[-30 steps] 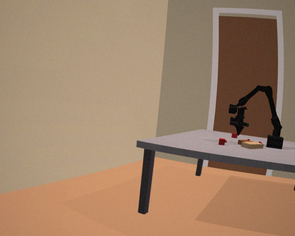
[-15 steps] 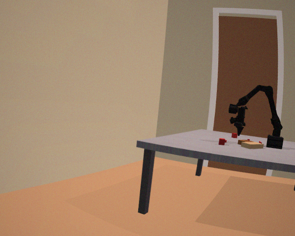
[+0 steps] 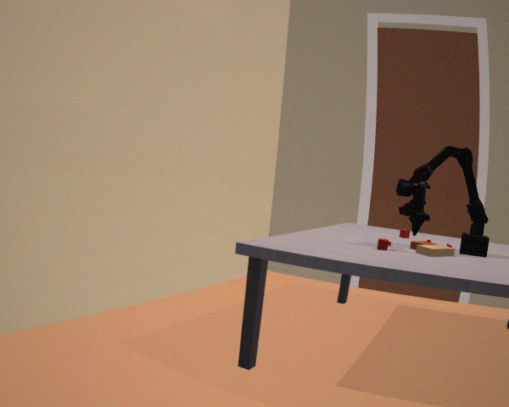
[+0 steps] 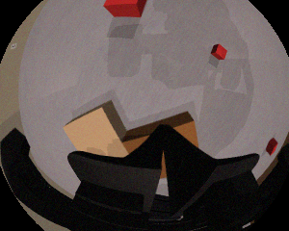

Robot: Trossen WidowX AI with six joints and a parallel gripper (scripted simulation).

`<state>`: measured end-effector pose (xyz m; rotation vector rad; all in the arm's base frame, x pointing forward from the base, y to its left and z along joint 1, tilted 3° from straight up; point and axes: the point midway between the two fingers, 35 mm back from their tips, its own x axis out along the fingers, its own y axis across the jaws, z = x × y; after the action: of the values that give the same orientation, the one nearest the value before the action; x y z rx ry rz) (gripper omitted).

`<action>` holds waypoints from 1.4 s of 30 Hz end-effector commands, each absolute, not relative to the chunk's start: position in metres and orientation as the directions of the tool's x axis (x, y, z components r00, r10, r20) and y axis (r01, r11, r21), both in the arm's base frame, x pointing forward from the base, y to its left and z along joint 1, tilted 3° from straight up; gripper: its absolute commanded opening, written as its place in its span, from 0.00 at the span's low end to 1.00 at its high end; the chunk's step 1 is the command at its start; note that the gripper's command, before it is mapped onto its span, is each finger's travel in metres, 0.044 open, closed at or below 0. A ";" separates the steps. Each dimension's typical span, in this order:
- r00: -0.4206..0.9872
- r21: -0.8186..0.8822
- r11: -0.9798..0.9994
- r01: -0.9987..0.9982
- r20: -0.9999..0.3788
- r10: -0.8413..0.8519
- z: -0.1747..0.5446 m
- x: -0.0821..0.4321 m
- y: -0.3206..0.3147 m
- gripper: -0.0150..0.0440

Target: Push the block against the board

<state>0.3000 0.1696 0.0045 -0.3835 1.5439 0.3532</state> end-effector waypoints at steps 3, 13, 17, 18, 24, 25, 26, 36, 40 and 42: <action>-0.005 -0.010 0.790 -0.612 -1.000 -0.017 0.005 0.291 0.187 0.25; -0.006 -0.010 0.777 -0.630 -1.000 -0.017 -0.047 0.290 0.188 0.25; -0.006 -0.010 0.776 -0.631 -1.000 -0.017 -0.050 0.289 0.188 0.25; -0.006 -0.010 0.776 -0.631 -1.000 -0.017 -0.050 0.289 0.188 0.25; -0.006 -0.010 0.776 -0.631 -1.000 -0.018 -0.050 0.285 0.185 0.25; -0.006 -0.010 0.776 -0.631 -1.000 -0.018 -0.050 0.284 0.184 0.25; -0.006 -0.010 0.776 -0.631 -1.000 -0.018 -0.050 0.283 0.183 0.25; -0.007 -0.010 0.776 -0.631 -1.000 -0.019 -0.050 0.273 0.175 0.25; -0.006 -0.010 0.776 -0.631 -1.000 -0.018 -0.050 0.277 0.178 0.25; -0.006 -0.010 0.776 -0.631 -1.000 -0.018 -0.050 0.280 0.180 0.25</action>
<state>0.2775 0.1775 -0.0493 -0.5442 1.5129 0.5181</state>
